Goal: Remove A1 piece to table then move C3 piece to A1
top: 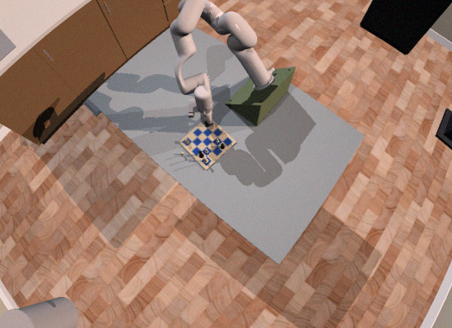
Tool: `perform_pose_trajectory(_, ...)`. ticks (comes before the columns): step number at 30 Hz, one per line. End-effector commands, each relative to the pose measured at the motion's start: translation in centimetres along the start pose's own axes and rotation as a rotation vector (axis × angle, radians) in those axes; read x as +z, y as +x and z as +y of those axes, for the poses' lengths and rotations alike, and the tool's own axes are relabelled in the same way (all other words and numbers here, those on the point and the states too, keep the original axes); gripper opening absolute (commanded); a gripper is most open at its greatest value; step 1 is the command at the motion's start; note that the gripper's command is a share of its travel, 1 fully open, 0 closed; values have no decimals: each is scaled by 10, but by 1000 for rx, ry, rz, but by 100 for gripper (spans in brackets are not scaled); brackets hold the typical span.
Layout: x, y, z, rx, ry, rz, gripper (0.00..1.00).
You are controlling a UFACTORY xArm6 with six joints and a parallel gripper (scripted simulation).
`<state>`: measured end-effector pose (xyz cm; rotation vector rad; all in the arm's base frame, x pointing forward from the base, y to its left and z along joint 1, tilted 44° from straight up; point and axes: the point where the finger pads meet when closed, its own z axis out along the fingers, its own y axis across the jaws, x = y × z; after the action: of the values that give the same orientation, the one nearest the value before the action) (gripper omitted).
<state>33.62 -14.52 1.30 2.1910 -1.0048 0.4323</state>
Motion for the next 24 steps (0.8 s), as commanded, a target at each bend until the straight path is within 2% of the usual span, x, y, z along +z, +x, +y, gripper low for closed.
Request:
perform_pose_trajectory(1,-1,1,-1,1,2,1,0)
perform_pose_trajectory(9,-1,1,-1,1,2,1,0)
perform_pose_trajectory(10,-1,1,-1,1,2,1,7)
perform_pose_trajectory(14,-1,1,-1,1,2,1,7)
perform_pose_trajectory(15,-1,1,-1,1,2,1,14)
perform_pose_trajectory(17,-1,1,-1,1,2,1,14)
perform_pose_trajectory(18,-1,1,-1,1,2,1,21)
perform_pose_trajectory(20,-1,1,-1,1,2,1,21)
perform_pose_trajectory(21,-1,1,-1,1,2,1,28)
perform_pose_trajectory(23,-1,1,-1,1,2,1,28)
perform_pose_trajectory(24,-1,1,-1,1,2,1,35)
